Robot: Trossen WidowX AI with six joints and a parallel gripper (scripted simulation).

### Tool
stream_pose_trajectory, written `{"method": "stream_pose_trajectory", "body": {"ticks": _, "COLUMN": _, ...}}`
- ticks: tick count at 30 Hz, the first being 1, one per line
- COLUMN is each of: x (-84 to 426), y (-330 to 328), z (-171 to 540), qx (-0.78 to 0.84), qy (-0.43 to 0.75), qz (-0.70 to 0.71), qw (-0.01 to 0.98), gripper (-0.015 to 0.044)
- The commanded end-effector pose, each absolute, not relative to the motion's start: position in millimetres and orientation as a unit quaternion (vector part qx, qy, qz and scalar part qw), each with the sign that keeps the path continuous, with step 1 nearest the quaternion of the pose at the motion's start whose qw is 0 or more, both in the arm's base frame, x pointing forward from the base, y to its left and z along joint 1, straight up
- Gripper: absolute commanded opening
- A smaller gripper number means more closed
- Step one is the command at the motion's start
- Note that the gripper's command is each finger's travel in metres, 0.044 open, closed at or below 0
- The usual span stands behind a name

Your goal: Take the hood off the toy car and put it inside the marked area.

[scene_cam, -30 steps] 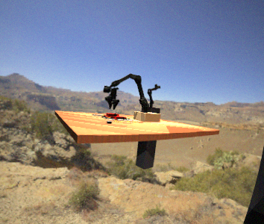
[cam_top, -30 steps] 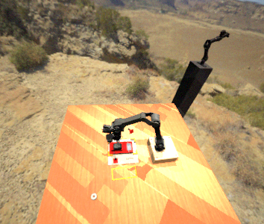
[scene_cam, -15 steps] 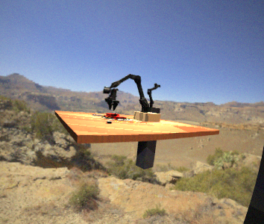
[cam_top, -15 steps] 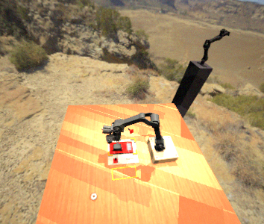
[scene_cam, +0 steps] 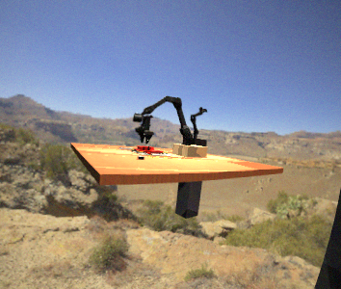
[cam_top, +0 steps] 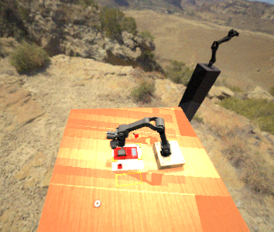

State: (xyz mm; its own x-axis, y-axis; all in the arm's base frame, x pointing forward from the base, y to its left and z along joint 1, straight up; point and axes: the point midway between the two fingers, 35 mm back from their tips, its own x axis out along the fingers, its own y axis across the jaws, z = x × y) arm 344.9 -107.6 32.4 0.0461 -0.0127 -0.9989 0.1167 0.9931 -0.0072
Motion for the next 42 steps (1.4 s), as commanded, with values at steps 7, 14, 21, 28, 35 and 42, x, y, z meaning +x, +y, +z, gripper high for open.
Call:
{"method": "stream_pose_trajectory", "body": {"ticks": 7, "x": 343.1, "y": -106.7, "z": 23.7, "qx": 0.041, "qy": 0.692, "qz": -0.044, "qw": 0.72, "gripper": 0.044}}
{"method": "stream_pose_trajectory", "body": {"ticks": 14, "x": 343.3, "y": -106.9, "z": 19.3, "qx": 0.041, "qy": 0.692, "qz": -0.044, "qw": 0.72, "gripper": 0.044}}
{"method": "stream_pose_trajectory", "body": {"ticks": 21, "x": 343.3, "y": -107.0, "z": 14.9, "qx": 0.041, "qy": 0.692, "qz": -0.044, "qw": 0.72, "gripper": 0.044}}
{"method": "stream_pose_trajectory", "body": {"ticks": 28, "x": 343.2, "y": -107.2, "z": 10.9, "qx": 0.041, "qy": 0.692, "qz": -0.044, "qw": 0.72, "gripper": 0.044}}
{"method": "stream_pose_trajectory", "body": {"ticks": 35, "x": 343.3, "y": -107.2, "z": 9.6, "qx": 0.041, "qy": 0.692, "qz": -0.044, "qw": 0.72, "gripper": 0.044}}
{"method": "stream_pose_trajectory", "body": {"ticks": 42, "x": 343.5, "y": -107.2, "z": 6.2, "qx": 0.041, "qy": 0.692, "qz": -0.044, "qw": 0.72, "gripper": 0.044}}
